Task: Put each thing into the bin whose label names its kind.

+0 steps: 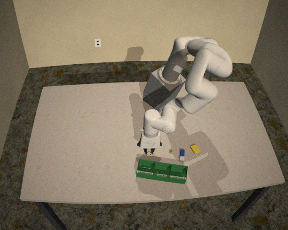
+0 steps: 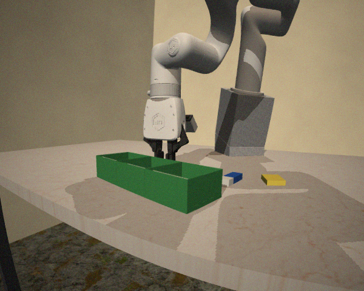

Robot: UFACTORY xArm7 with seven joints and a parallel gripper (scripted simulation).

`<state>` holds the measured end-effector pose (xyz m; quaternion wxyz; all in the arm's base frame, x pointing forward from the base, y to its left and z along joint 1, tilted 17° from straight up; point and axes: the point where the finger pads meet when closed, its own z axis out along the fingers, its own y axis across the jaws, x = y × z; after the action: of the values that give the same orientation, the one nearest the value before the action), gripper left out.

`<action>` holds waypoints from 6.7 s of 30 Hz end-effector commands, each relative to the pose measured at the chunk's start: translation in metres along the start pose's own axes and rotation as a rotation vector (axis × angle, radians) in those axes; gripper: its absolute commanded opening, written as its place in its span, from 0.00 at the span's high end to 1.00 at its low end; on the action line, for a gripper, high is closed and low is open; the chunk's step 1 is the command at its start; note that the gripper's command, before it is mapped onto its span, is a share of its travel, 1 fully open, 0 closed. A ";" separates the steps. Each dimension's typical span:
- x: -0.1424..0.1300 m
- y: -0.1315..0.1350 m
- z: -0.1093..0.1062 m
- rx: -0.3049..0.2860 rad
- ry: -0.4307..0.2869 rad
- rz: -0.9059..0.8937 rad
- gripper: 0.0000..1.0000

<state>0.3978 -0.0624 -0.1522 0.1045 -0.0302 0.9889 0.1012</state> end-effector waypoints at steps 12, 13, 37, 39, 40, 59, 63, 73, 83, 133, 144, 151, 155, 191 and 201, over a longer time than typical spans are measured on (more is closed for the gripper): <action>-0.001 -0.001 -0.027 0.002 -0.002 0.001 1.00; -0.001 -0.001 -0.031 0.002 -0.002 0.001 1.00; -0.001 -0.001 -0.065 0.001 -0.002 0.001 1.00; -0.001 -0.001 -0.067 0.001 -0.002 0.001 1.00; -0.001 -0.001 -0.067 0.001 -0.002 0.001 1.00; -0.082 0.037 -0.068 0.001 -0.003 -0.187 1.00; -0.093 0.042 -0.068 0.002 -0.003 -0.299 1.00; -0.133 0.060 -0.068 0.004 -0.003 -0.655 1.00; -0.133 0.060 -0.068 0.005 0.007 -0.960 1.00; -0.133 0.060 -0.032 0.003 -0.002 -1.355 1.00; -0.134 0.060 -0.016 0.003 -0.002 -1.355 1.00; -0.134 0.060 -0.016 0.003 -0.002 -1.355 1.00; -0.133 0.060 -0.016 0.003 -0.002 -1.355 1.00; -0.133 0.060 -0.038 0.003 -0.002 -1.355 0.69; -0.133 0.060 -0.063 0.003 -0.002 -1.355 0.69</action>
<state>0.5110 -0.0072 -0.0676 0.1442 -0.6440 0.7512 0.0143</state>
